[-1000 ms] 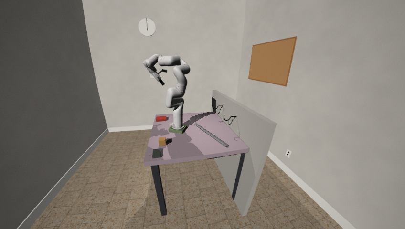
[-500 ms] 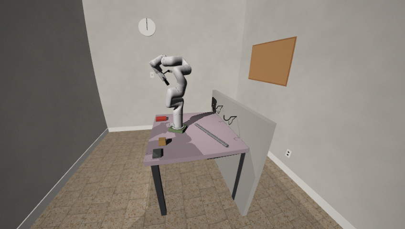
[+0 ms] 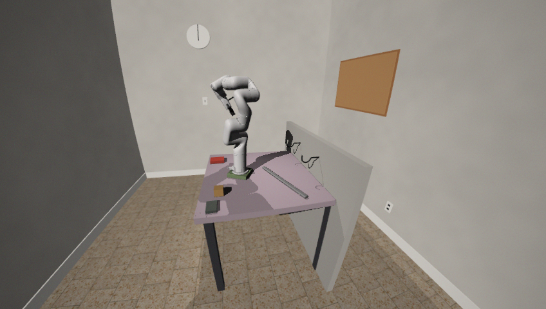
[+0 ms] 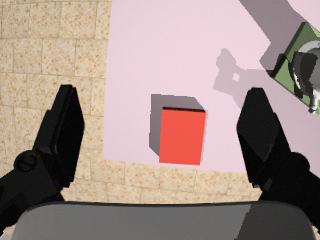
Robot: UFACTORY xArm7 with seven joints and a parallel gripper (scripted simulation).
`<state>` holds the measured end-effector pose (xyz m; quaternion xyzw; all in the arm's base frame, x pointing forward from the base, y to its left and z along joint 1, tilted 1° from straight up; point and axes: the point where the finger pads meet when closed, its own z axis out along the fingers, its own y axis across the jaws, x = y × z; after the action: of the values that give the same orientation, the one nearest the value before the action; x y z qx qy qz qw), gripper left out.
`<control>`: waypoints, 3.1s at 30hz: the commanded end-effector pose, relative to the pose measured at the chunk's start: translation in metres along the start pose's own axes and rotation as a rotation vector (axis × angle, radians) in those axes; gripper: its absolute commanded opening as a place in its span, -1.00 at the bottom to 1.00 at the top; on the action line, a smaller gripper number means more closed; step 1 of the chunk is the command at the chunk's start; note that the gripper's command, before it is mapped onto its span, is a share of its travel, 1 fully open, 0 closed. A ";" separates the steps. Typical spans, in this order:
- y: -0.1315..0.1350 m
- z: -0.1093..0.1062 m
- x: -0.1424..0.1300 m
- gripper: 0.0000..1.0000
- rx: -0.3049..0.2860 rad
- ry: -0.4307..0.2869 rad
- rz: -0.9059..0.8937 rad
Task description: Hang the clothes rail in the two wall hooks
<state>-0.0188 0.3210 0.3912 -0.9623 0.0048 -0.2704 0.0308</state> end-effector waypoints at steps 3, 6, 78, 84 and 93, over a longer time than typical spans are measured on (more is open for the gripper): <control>-0.001 0.013 0.018 1.00 -0.046 -0.024 0.053; -0.001 0.022 0.030 1.00 -0.046 -0.024 0.053; 0.130 0.180 0.217 1.00 -0.322 -0.229 0.503; 0.150 0.191 0.227 1.00 -0.328 -0.235 0.517; 0.185 0.206 0.240 1.00 -0.351 -0.264 0.590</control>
<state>0.2848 0.1581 0.3316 -0.9387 0.3174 -0.1212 -0.0590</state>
